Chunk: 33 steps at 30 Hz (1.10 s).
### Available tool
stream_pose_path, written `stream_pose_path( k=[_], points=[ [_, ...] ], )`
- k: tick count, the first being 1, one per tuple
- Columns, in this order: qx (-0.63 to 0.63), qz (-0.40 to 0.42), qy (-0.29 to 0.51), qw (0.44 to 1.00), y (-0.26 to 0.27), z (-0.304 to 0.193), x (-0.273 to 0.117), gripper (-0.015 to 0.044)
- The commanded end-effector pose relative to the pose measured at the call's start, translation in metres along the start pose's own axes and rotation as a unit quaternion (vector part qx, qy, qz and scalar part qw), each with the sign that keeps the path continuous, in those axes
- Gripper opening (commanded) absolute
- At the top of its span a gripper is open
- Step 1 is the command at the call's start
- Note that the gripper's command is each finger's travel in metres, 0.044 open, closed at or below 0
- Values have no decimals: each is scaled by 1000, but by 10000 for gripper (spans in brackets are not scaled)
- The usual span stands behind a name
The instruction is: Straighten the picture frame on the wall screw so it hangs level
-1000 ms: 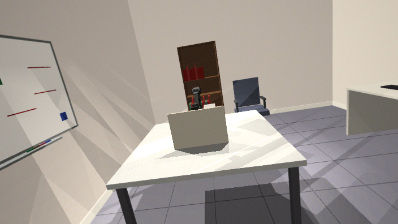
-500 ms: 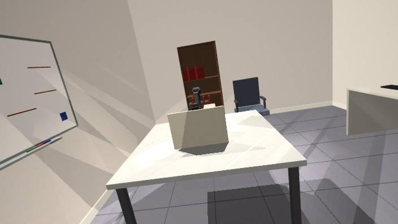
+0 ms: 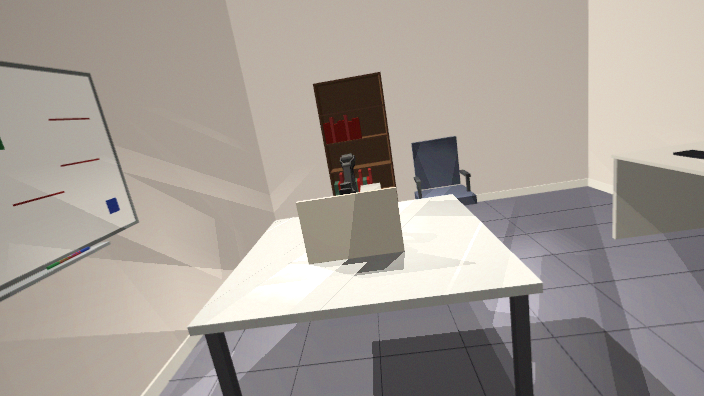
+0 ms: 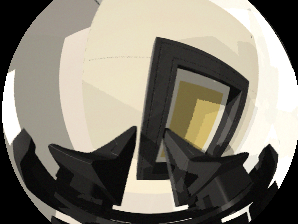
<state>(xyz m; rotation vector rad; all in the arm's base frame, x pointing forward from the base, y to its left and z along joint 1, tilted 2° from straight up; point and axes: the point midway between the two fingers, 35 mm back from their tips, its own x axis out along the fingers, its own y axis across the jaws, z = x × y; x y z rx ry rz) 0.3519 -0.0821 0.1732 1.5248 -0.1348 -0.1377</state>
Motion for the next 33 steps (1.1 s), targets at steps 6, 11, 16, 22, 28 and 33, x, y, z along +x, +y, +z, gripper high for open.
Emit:
stream_pose_path(
  k=[6, 11, 16, 22, 28, 33],
  points=[
    [4, 0, 0, 1000, 1, 0, -1, 260],
    [56, 0, -1, 998, 8, 1, -31, 260],
    [117, -1, -1, 993, 8, 1, -64, 260],
    [186, -2, -2, 982, -3, -1, -97, 260],
    [178, 1, -3, 984, 0, 1, -94, 260],
    [180, 4, 7, 984, 11, 18, -110, 260]
  ],
)
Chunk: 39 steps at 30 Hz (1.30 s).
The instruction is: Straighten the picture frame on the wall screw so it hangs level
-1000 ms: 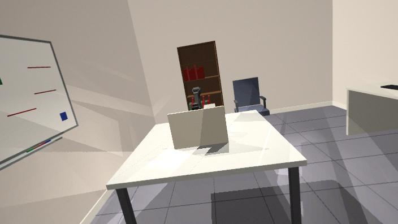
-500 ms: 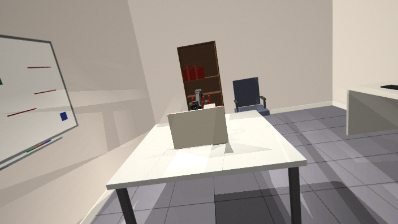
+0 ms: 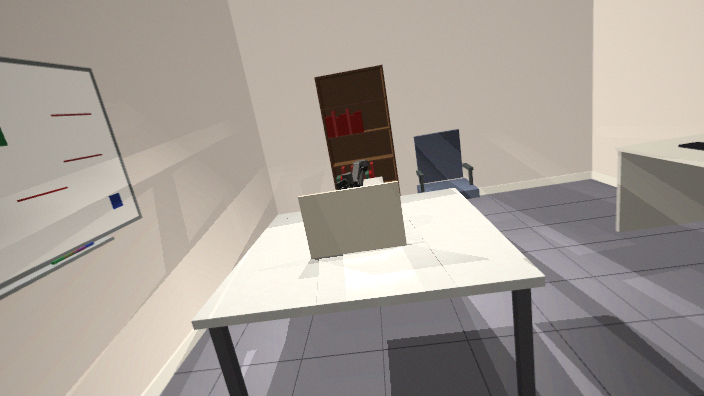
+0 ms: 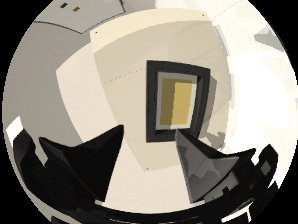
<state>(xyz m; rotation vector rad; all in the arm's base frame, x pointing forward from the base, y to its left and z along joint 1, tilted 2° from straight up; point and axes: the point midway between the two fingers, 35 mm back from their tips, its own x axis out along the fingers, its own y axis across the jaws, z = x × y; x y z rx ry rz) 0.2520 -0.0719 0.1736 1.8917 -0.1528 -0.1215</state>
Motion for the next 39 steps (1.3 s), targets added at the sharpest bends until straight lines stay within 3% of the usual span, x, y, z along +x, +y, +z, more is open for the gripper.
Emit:
stream_pose_path(
  k=[1, 15, 39],
  points=[
    [-3, 9, 9, 1000, 17, 8, -15, 260],
    [-3, 0, 42, 999, 33, -1, -83, 260],
    [29, -21, 3, 999, 34, -4, -84, 260]
  ],
)
